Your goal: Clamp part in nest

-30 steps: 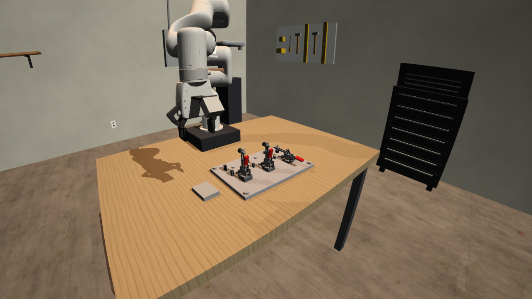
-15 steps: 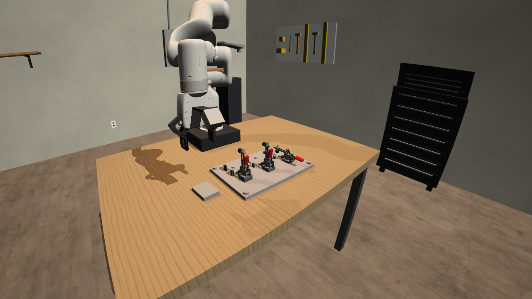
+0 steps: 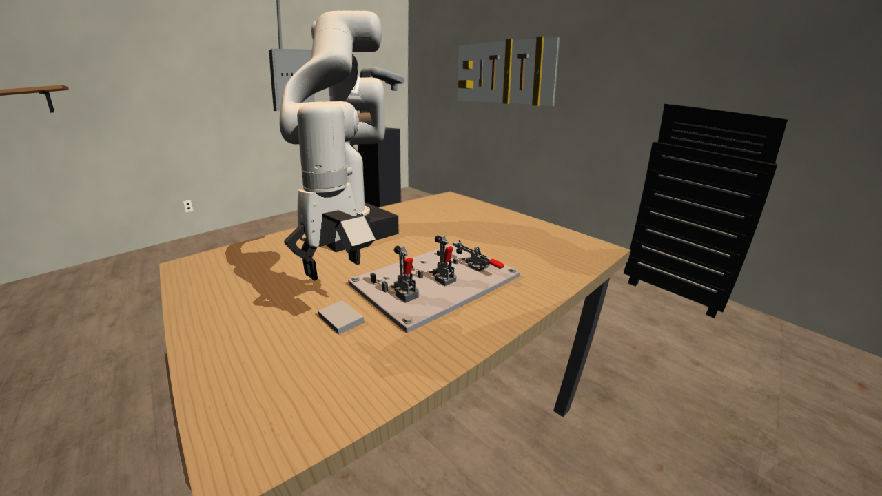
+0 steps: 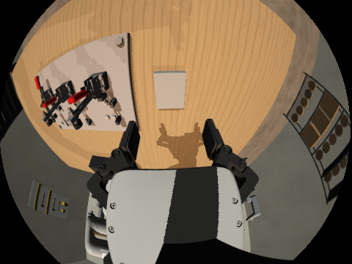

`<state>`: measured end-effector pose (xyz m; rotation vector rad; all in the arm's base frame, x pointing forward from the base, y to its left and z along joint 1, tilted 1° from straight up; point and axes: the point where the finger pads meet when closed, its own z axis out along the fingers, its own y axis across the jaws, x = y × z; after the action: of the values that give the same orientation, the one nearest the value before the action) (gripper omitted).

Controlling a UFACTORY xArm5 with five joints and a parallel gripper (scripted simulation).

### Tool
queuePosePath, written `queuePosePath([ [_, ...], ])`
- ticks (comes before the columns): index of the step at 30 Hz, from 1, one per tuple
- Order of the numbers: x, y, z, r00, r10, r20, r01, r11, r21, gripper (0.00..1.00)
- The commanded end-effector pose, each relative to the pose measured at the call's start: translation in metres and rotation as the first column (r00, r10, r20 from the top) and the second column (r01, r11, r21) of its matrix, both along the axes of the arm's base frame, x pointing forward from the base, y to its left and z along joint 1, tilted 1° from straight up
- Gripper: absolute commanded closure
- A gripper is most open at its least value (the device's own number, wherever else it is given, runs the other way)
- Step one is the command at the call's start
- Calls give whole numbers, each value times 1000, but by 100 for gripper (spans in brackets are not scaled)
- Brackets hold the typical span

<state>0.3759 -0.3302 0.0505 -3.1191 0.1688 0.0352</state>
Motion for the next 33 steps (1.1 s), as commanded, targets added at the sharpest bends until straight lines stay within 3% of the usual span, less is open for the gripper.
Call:
queuePosePath([
  [1,1,-1,-18,1000,0,3,0,1000,-3,0],
  [7,1,-1,-44,1000,0,3,0,1000,-3,0],
  [17,1,0,-66,1000,0,3,0,1000,-3,0],
  [33,1,0,-72,1000,0,3,0,1000,-3,0],
])
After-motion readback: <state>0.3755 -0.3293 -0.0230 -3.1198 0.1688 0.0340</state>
